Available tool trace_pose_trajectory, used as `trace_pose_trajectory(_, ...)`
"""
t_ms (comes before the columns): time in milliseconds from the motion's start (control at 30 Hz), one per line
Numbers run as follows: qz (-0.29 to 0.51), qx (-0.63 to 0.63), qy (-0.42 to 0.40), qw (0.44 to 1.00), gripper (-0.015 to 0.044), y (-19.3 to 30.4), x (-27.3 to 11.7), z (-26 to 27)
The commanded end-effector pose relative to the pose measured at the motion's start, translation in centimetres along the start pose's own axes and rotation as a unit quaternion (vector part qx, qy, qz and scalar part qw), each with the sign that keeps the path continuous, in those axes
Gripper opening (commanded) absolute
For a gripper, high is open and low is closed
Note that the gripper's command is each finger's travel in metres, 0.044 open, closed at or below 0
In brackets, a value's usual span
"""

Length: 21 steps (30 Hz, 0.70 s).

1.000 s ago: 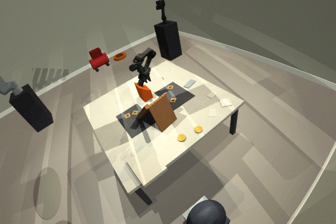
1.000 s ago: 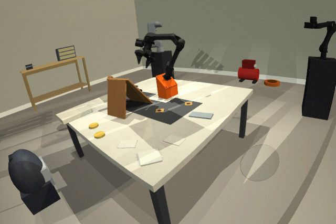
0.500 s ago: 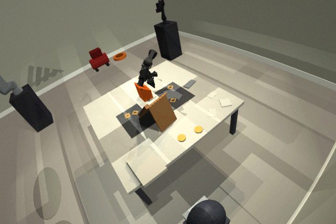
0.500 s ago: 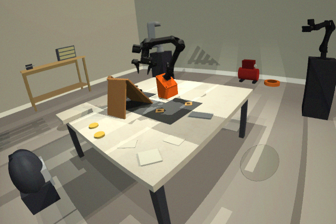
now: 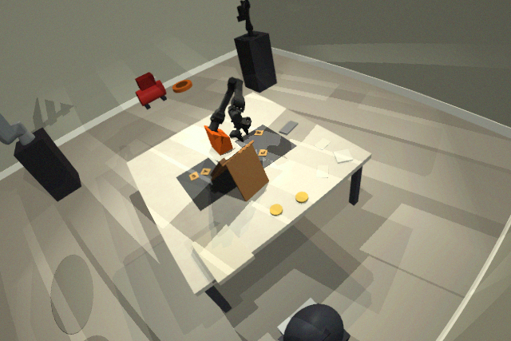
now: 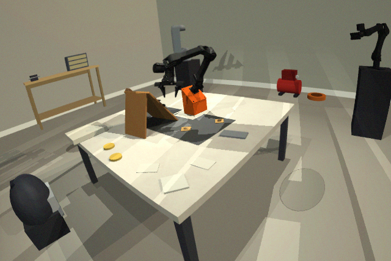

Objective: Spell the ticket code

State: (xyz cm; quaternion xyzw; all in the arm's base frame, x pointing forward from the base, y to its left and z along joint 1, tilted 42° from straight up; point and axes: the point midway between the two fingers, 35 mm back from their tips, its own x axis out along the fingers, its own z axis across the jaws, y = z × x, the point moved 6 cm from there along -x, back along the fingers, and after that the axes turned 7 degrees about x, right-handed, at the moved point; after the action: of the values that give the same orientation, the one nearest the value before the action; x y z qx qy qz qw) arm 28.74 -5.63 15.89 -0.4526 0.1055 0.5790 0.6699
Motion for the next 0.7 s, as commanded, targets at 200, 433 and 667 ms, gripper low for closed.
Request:
trace_pose_trajectory(200, 0.077, 0.373, 0.018, 0.924, 0.034, -1.9, 8.6, 5.2)
trace_pose_trajectory(433, 0.088, 0.505, 0.036, 0.858, 0.034, -2.3, 11.3, 7.4)
trace_pose_trajectory(667, 0.093, 0.623, 0.054, 0.775, 0.034, -2.4, 13.9, 9.7)
